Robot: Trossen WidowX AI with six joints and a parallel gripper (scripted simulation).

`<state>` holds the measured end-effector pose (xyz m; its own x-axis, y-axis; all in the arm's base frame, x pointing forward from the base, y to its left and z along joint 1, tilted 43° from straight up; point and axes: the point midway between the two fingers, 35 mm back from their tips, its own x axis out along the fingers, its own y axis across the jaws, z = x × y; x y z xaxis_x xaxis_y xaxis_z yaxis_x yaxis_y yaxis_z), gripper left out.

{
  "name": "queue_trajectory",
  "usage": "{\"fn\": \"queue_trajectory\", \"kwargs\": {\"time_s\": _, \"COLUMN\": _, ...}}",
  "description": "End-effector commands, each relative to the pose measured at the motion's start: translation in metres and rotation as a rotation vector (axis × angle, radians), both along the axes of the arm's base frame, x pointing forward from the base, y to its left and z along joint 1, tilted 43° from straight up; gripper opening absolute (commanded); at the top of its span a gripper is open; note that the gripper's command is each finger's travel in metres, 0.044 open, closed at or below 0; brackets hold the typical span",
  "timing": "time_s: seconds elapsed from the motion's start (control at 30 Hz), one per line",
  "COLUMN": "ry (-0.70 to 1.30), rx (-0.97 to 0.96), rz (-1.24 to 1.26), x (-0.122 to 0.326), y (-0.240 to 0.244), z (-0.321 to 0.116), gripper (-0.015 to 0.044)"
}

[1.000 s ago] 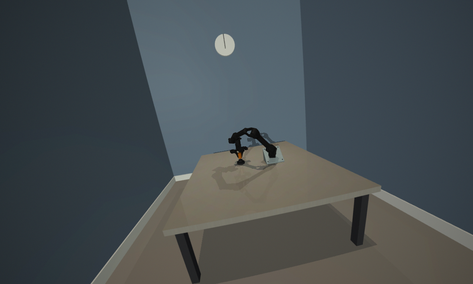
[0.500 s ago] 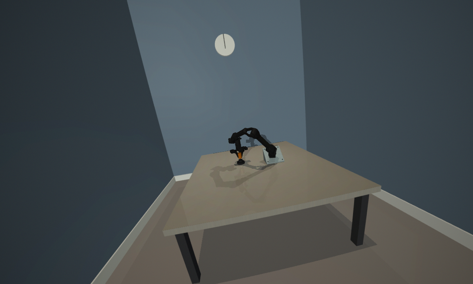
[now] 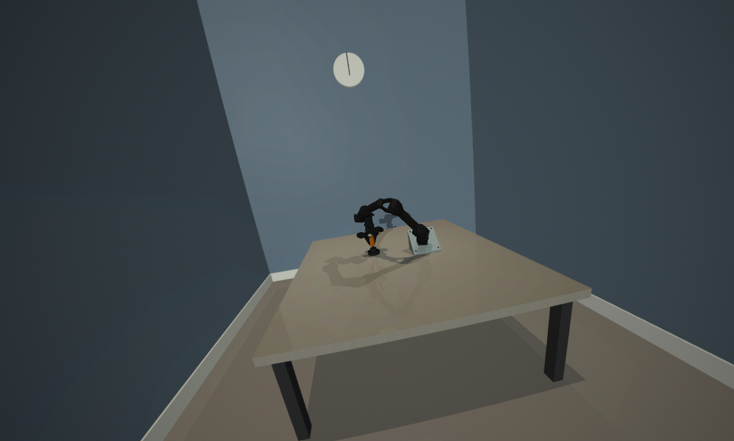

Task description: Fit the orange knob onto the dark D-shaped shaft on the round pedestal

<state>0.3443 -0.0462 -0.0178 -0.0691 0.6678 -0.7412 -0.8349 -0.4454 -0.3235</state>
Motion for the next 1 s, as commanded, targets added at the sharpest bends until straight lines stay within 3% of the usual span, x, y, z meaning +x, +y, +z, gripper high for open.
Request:
{"fn": "queue_trajectory", "kwargs": {"time_s": 0.0, "ry": -0.015, "rx": 0.001, "rz": 0.008, "x": 0.0007, "y": 0.0007, "z": -0.0003, "gripper": 0.0000}}
{"fn": "queue_trajectory", "kwargs": {"time_s": 0.97, "ry": -0.014, "rx": 0.001, "rz": 0.008, "x": -0.0006, "y": 0.0006, "z": 0.0001, "gripper": 0.0000}}
